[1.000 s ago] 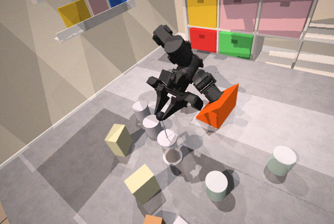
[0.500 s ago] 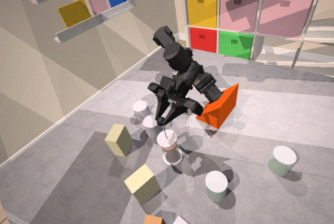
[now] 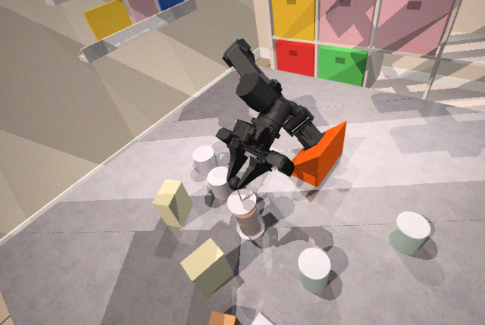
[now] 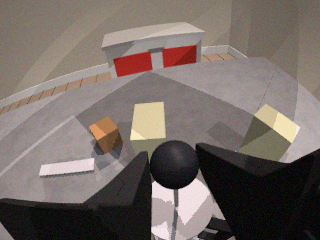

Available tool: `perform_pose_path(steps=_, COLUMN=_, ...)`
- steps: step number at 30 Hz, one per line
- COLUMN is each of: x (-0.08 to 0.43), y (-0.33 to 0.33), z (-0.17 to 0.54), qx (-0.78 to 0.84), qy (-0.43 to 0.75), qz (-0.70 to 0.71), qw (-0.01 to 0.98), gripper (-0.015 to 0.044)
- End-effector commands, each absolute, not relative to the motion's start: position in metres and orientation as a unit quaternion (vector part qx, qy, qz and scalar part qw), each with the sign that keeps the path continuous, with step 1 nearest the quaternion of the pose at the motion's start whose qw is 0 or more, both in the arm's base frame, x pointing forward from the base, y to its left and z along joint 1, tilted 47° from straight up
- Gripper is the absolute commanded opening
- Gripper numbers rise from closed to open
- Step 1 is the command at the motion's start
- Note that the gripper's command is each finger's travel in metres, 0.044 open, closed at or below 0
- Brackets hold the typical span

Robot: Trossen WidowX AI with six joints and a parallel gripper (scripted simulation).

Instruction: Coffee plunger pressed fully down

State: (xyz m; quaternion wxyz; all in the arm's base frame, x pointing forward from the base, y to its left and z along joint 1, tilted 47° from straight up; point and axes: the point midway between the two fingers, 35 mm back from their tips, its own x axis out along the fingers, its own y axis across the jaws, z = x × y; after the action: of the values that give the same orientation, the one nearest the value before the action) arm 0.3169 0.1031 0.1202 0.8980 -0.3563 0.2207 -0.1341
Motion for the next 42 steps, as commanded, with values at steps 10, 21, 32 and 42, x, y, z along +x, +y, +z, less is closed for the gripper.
perform_pose_path(steps=10, x=0.316, y=0.078, z=0.095, qx=-0.369, qy=0.237, qz=-0.138, qw=0.888, gripper=0.0116)
perform_pose_path(steps=21, x=0.32, y=0.07, z=0.091, qx=-0.371, qy=0.234, qz=-0.138, qw=0.888, gripper=0.0116)
perform_pose_path(steps=32, x=0.322, y=0.071, z=0.091, qx=-0.37, qy=0.234, qz=-0.139, qw=0.888, gripper=0.0116)
perform_pose_path(steps=42, x=0.323, y=0.072, z=0.09, qx=-0.37, qy=0.234, qz=-0.139, qw=0.888, gripper=0.0116)
